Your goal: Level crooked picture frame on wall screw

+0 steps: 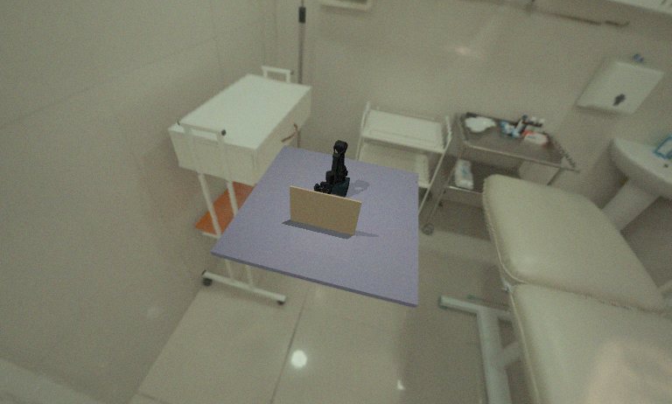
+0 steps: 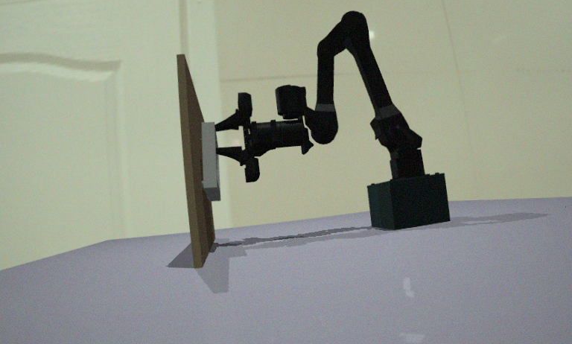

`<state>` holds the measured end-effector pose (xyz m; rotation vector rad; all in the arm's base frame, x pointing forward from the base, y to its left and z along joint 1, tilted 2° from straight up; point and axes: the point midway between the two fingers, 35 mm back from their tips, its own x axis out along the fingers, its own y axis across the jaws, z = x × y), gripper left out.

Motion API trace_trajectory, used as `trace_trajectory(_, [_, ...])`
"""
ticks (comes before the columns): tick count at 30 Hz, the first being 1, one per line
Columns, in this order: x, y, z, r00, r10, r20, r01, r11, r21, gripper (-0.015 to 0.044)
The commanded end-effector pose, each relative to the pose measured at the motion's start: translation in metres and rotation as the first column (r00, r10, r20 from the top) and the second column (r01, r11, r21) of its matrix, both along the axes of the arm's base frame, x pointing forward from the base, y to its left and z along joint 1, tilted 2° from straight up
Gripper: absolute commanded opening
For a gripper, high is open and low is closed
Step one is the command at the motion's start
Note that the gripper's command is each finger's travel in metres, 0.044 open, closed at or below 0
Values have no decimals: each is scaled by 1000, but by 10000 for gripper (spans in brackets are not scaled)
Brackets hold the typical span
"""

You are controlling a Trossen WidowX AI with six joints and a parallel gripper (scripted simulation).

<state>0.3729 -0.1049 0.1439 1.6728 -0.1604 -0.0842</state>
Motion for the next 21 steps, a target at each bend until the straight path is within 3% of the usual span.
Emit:
trace_trajectory(1, [0,-1,0,1000,-3,0,3,1000,0,180])
trace_trajectory(19, [0,-1,0,1000,-3,0,3,1000,0,60])
trace_trajectory(21, [0,-1,0,1000,-3,0,3,1000,0,8])
